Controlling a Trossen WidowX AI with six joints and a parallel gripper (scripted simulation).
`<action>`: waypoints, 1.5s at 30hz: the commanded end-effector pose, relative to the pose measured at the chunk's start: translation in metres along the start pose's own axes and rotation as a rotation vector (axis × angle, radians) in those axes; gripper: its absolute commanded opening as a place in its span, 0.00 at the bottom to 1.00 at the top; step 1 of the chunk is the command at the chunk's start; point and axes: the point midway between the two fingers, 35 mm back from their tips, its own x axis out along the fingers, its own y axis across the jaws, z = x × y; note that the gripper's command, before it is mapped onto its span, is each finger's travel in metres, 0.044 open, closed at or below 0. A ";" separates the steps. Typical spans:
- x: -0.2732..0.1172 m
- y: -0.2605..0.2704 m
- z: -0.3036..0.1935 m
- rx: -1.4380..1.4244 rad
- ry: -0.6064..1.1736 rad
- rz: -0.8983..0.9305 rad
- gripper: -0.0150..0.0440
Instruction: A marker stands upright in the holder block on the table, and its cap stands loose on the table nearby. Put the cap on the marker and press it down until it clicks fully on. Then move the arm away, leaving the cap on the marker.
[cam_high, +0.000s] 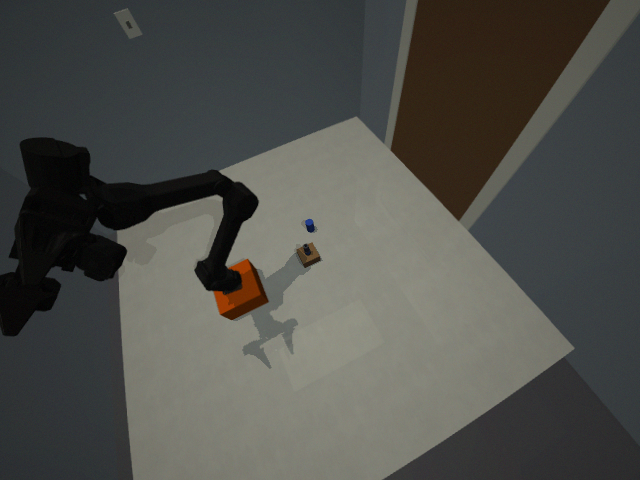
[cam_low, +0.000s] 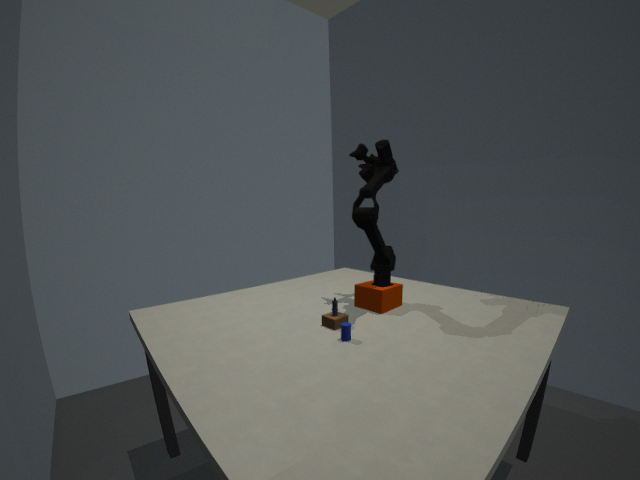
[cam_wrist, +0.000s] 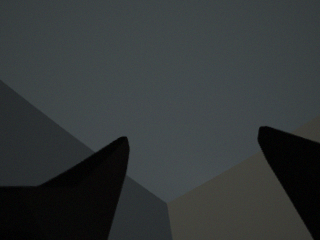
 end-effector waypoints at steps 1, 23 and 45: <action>0.001 0.000 0.000 0.011 -0.001 -0.004 0.89; 0.130 -0.013 0.122 1.335 -0.590 -0.059 0.69; 0.062 -0.185 0.397 1.716 -1.345 0.927 0.69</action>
